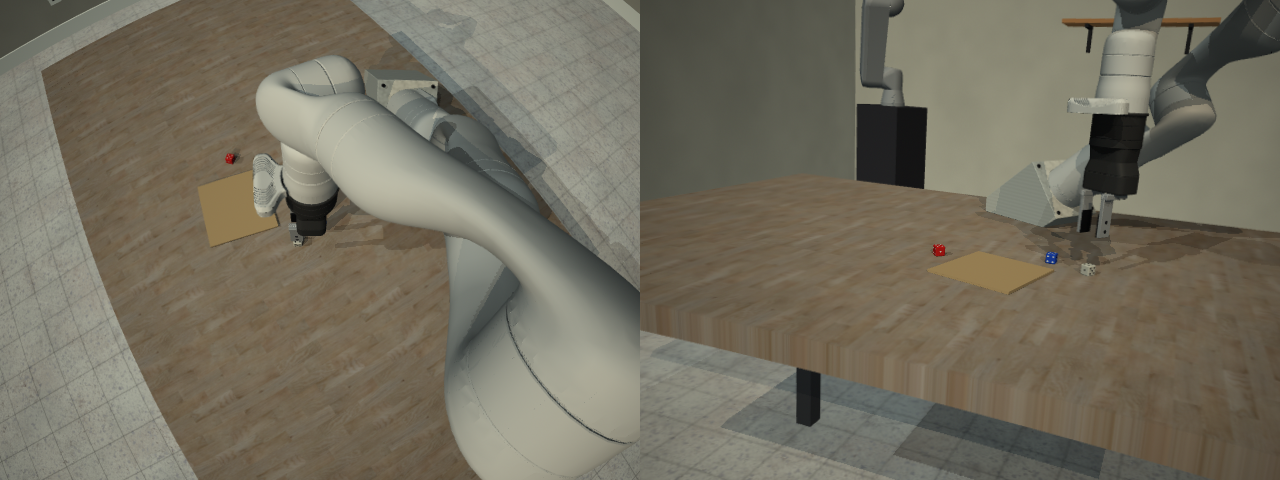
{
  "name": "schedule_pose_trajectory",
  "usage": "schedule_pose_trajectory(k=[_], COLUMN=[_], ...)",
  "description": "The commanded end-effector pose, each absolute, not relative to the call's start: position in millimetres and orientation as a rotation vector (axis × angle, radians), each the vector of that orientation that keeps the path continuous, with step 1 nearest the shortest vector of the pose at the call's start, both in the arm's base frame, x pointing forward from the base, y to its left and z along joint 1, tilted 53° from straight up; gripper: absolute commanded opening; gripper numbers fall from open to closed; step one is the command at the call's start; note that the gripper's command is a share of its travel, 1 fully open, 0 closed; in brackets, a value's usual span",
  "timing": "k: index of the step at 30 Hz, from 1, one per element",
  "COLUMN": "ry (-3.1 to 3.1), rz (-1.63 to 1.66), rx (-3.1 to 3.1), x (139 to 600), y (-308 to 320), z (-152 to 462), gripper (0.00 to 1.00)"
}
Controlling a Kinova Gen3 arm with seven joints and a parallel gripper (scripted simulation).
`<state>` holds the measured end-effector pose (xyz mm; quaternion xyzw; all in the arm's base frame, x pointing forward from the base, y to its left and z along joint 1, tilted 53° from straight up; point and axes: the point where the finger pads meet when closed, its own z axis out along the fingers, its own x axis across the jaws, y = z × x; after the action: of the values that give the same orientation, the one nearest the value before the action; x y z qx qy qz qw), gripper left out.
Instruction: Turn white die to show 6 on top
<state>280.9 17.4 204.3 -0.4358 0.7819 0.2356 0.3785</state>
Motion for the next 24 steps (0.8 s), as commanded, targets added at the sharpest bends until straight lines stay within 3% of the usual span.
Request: schedule_pose_trajectory(k=[1,24], ry=[1.998,1.998], rz=[0.610,0.610], rx=[-1.115,-1.115], x=[281,293], y=[22,42], z=[202,185], gripper=[0.64,0.64])
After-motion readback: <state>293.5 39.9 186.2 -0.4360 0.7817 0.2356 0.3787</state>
